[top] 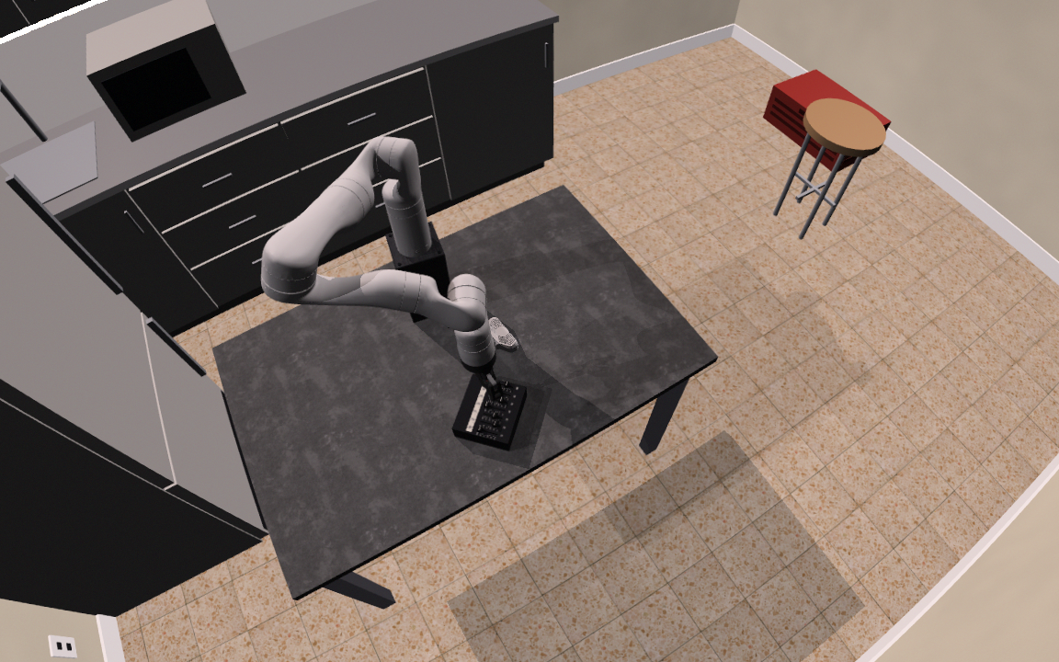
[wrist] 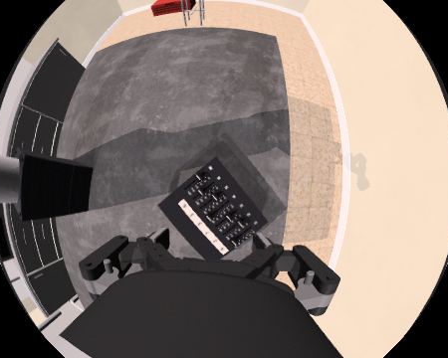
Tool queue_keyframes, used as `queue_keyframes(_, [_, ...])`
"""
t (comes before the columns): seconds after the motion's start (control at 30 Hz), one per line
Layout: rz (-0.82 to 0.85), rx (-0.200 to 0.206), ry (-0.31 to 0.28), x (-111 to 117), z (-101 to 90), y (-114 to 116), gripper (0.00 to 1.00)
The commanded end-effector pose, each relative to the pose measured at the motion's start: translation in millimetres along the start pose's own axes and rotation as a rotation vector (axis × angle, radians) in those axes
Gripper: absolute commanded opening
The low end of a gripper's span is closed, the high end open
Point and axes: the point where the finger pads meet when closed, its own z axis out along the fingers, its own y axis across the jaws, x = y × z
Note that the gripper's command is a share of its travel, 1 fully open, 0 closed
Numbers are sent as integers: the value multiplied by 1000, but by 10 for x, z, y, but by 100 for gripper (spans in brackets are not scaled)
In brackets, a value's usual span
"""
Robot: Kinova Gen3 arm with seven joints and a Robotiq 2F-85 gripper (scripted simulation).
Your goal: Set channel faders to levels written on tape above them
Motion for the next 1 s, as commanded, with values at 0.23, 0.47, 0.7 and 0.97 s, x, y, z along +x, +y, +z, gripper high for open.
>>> queue_keyframes(0.23, [-78,-15,4,5,30,42,100])
queue_keyframes(0.47, [-185,-34,6,12,74,93,100])
queue_keyframes(0.7, [-362,-66,8,25,144,174,100])
queue_keyframes(0.97, [-555,-100,4,42,215,256,100])
